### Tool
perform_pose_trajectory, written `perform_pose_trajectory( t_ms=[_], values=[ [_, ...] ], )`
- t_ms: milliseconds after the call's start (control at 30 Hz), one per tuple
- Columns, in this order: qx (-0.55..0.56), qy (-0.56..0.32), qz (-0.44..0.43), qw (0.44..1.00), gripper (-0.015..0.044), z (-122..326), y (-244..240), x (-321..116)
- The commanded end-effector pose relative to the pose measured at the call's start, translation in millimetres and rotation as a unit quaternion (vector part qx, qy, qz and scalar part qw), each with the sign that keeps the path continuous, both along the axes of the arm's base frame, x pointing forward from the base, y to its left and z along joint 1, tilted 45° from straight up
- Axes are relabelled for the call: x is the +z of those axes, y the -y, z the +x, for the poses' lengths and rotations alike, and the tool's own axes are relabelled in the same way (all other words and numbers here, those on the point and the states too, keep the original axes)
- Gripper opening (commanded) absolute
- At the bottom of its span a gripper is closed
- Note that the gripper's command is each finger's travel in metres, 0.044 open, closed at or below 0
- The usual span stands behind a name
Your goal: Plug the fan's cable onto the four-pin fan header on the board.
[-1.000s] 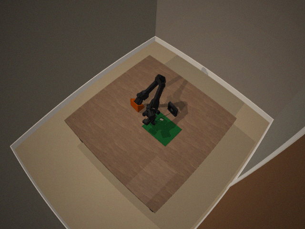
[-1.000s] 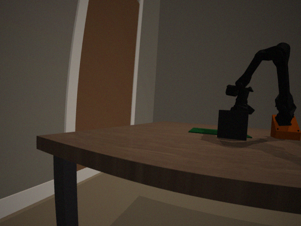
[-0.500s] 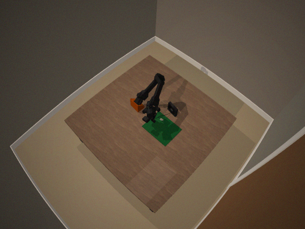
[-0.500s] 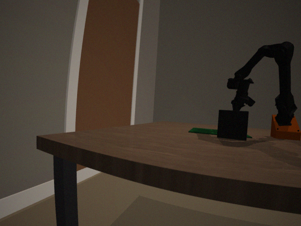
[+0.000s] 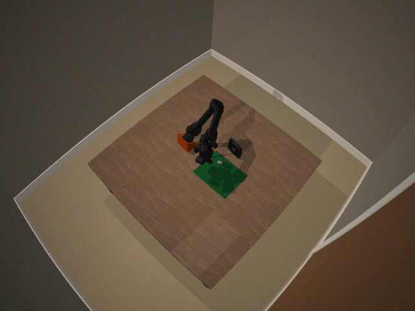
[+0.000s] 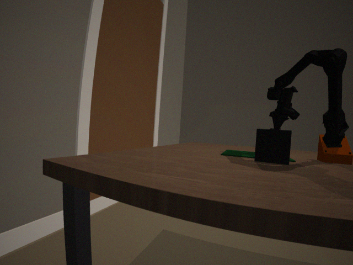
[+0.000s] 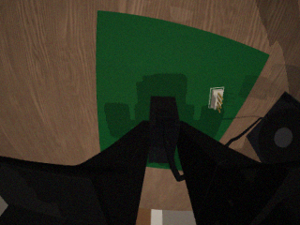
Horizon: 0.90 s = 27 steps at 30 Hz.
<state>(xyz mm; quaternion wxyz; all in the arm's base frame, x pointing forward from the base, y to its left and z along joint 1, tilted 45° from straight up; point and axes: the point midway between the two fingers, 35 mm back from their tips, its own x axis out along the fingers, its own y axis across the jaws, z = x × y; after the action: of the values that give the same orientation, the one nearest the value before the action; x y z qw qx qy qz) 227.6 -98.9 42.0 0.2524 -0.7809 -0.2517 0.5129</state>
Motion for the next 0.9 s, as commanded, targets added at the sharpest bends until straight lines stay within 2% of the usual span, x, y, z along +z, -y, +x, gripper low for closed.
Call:
perform_pose_trajectory(
  t_ms=[0,433,867],
  values=[
    [0.047,0.035,-0.024,0.998,0.0,3,1,1],
    [0.211,0.163,-0.091,0.959,0.0,10,-2,6],
    [0.365,0.288,-0.145,0.873,0.0,18,-5,11]
  ],
)
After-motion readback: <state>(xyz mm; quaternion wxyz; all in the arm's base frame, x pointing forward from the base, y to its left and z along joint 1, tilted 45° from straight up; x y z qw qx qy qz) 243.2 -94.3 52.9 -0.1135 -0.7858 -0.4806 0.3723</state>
